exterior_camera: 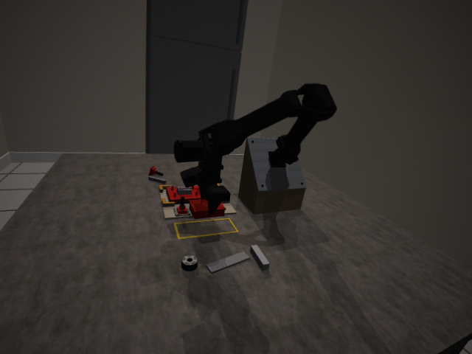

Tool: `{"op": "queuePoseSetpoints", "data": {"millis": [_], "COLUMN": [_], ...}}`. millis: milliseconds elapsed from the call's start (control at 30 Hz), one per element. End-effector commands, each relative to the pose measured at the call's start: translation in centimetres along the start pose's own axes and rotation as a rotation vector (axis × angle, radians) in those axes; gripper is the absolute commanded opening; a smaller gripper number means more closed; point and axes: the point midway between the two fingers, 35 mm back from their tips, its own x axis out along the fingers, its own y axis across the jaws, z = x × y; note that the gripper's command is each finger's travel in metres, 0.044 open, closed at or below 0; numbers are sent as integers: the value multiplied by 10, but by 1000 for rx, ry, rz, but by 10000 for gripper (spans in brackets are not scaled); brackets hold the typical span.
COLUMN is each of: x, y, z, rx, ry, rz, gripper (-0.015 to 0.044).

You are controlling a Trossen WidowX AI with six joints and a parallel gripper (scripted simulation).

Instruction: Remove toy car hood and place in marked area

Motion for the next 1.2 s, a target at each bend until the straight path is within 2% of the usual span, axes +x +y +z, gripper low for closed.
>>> {"op": "queuePoseSetpoints", "data": {"millis": [0, 1167], "x": [4, 36], "y": [-1, 1], "z": [-1, -4], "rx": [4, 5], "ry": [2, 2], "rz": [-4, 1], "gripper": [0, 0]}}
